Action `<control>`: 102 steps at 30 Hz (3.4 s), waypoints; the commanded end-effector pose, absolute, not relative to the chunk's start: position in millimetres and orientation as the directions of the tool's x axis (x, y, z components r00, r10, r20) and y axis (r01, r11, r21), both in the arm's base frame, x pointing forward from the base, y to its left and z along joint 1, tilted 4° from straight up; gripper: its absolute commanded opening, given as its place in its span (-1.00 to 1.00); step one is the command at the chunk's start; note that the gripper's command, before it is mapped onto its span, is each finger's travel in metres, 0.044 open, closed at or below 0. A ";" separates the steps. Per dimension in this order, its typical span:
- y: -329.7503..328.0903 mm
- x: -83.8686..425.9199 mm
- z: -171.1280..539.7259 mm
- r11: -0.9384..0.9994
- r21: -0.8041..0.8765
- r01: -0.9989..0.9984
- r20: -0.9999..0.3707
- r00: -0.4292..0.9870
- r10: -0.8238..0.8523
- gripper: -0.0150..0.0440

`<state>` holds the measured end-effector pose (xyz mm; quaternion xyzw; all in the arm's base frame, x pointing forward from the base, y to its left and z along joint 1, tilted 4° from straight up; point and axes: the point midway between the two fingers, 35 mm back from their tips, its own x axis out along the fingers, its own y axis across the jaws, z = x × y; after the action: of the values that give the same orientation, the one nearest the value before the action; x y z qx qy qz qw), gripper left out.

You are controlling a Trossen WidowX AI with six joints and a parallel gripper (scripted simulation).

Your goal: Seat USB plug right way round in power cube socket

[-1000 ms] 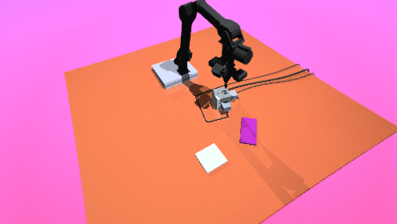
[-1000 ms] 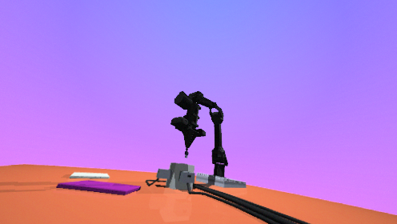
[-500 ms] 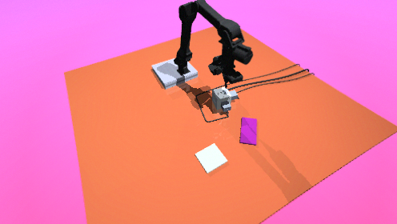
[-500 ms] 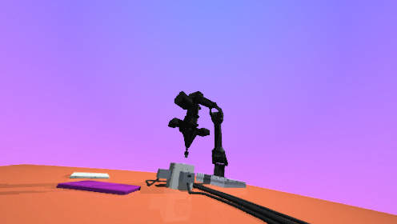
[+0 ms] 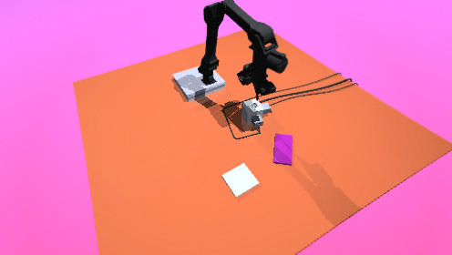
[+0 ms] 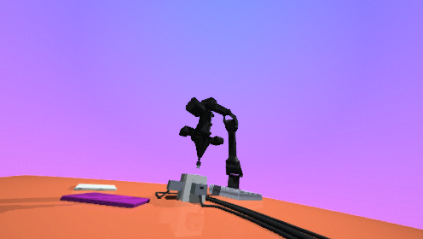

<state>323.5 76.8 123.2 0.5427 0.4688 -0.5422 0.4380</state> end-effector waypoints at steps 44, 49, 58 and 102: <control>75.6 324.2 117.6 -0.203 -0.034 0.979 -0.999 -0.030 0.023 -0.49; 75.5 324.3 117.0 -0.206 -0.034 0.978 -0.999 -0.030 0.022 -0.49; 75.3 324.4 115.9 -0.211 -0.034 0.977 -0.999 -0.031 0.020 -0.49; 74.2 325.1 110.5 -0.236 -0.035 0.971 -0.999 -0.034 0.009 -0.49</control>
<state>324.7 75.1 111.2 0.5486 0.4504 -0.5609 0.4261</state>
